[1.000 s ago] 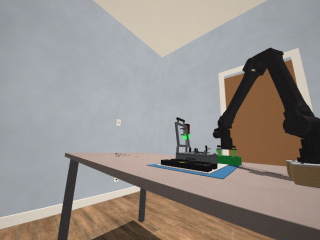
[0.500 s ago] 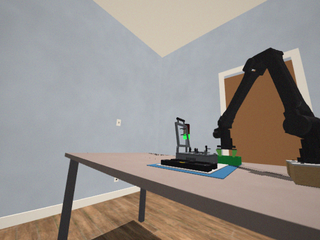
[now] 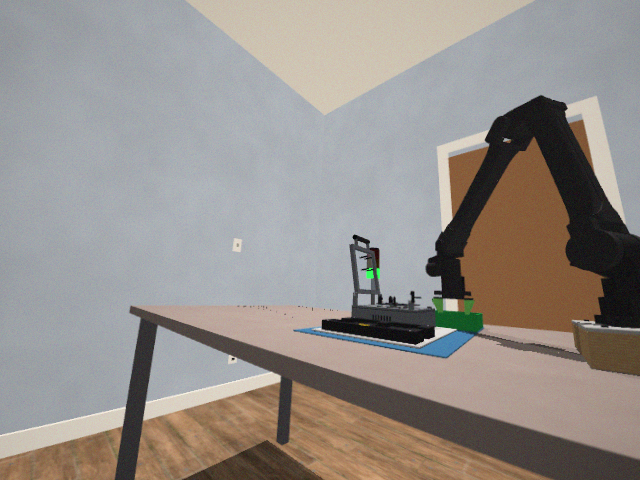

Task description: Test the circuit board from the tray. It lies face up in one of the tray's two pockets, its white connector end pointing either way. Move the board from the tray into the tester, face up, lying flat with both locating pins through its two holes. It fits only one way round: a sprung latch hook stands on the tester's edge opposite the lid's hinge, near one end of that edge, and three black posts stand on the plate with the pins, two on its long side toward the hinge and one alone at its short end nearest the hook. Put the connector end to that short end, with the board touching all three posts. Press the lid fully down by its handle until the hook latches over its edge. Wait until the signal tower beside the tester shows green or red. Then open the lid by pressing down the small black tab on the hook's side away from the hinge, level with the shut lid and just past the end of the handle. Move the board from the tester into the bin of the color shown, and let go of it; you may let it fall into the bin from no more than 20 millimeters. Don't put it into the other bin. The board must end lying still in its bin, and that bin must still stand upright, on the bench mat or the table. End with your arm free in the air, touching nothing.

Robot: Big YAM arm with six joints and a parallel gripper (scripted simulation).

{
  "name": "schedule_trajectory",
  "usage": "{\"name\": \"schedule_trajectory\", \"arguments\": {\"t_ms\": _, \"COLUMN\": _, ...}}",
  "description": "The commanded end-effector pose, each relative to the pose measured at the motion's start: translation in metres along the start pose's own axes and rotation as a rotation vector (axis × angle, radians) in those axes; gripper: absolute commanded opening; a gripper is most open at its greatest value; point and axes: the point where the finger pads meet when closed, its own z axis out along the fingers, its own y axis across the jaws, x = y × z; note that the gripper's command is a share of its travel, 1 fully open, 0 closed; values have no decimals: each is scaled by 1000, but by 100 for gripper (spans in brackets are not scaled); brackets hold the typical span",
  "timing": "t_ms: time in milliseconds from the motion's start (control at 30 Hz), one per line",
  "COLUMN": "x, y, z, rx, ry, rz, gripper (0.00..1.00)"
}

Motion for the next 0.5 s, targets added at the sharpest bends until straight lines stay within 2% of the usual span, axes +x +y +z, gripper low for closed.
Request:
{"name": "schedule_trajectory", "arguments": {"t_ms": 0, "x": 2, "y": 6, "z": 2, "rx": -11, "ry": -7, "rz": -13, "gripper": 72}}
{"name": "schedule_trajectory", "arguments": {"t_ms": 467, "x": 2, "y": 6, "z": 2, "rx": -14, "ry": -10, "rz": -13, "gripper": 72}}
